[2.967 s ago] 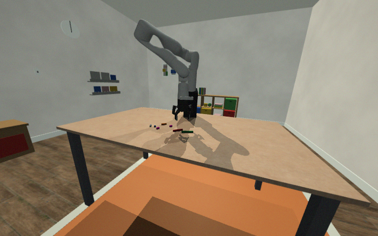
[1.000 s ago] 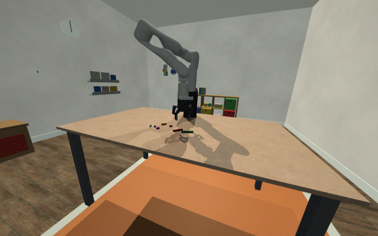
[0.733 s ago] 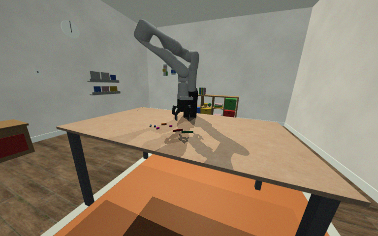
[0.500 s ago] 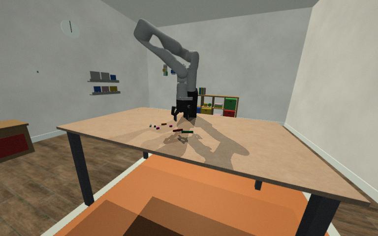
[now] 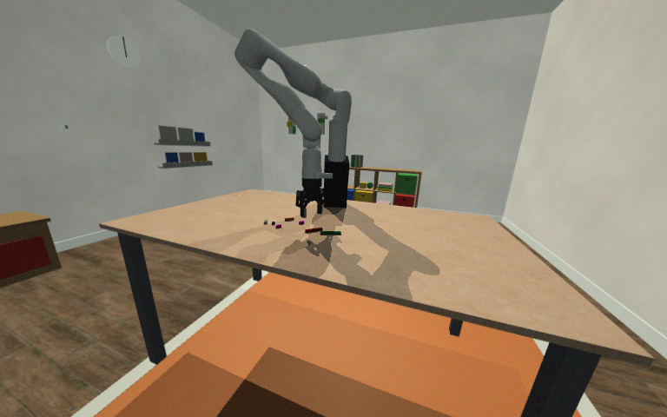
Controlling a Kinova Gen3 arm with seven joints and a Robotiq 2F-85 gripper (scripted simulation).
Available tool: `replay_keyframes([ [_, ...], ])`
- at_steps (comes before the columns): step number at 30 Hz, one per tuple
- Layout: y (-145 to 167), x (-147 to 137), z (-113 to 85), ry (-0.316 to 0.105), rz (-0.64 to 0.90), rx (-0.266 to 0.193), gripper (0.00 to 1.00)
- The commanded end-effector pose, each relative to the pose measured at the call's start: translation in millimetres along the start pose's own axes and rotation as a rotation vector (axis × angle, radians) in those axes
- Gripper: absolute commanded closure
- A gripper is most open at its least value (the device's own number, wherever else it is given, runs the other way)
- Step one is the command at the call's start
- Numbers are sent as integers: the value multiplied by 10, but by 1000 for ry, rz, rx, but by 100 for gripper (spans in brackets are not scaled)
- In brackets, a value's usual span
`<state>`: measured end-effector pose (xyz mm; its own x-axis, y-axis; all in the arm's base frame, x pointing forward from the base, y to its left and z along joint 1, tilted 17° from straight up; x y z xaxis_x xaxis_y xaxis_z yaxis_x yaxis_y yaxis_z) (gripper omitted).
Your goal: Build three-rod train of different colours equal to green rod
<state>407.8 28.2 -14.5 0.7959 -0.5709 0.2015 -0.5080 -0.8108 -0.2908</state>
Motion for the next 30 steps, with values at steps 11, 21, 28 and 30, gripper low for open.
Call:
replay_keyframes([
  [11,332,443,-9,25,-409,11,0],
  [21,720,719,-69,15,-802,-1,0],
  [28,986,846,-135,-7,-1024,-14,0],
  [30,1068,878,-158,-15,-1087,-18,0],
])
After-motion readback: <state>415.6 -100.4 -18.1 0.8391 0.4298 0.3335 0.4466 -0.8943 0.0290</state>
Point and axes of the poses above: the point where the finger pads meet when closed, its own z axis out along the fingers, its own x axis across the jaws, y = z × x, the point moved 7 cm from there along -z, back along the fingers, and after that the axes turned 14 degrees about z, right-handed, at the moved point
